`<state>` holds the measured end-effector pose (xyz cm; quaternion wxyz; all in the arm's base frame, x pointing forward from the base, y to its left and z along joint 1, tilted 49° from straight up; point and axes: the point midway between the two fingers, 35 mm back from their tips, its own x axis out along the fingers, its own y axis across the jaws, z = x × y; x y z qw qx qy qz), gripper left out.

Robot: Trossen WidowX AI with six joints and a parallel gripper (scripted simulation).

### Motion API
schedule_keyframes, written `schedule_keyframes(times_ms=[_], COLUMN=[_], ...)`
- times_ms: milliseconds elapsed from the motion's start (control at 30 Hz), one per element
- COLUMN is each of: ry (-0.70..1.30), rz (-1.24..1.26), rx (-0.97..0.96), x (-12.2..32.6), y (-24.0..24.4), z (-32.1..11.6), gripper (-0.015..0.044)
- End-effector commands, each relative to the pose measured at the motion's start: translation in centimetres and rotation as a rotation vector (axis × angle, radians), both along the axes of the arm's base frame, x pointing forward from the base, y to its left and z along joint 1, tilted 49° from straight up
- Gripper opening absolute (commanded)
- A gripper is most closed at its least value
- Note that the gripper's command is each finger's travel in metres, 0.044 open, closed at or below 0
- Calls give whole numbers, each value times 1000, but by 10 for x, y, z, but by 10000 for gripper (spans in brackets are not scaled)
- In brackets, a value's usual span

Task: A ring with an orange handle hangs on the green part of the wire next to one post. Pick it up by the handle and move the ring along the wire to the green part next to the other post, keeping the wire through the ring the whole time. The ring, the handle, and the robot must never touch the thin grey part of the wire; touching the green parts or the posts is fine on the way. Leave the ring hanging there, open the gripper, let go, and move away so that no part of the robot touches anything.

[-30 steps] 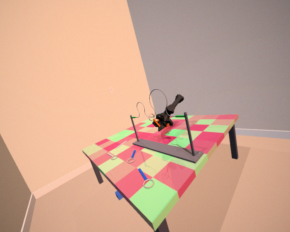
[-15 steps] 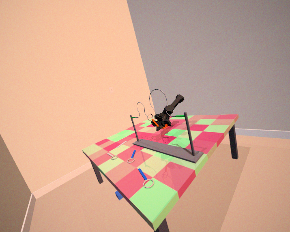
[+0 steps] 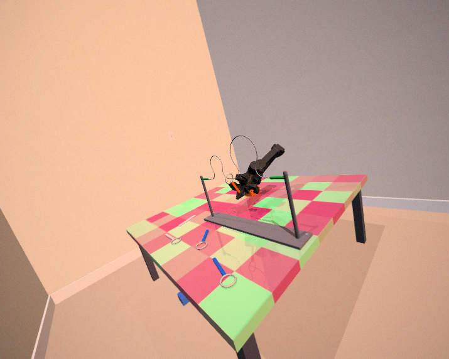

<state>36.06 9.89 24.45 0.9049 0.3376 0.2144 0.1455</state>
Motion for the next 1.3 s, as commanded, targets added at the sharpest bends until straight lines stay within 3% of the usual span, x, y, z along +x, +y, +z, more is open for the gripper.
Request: schedule_keyframes(times_ms=[0,667,1267], ry=[2,2,1], rz=[0,-6,-9], rx=[-52,-505,-956], x=[0,0,0], y=[-8,-73,-142], z=[-7,-36,-34], gripper=[-150,-150,-150])
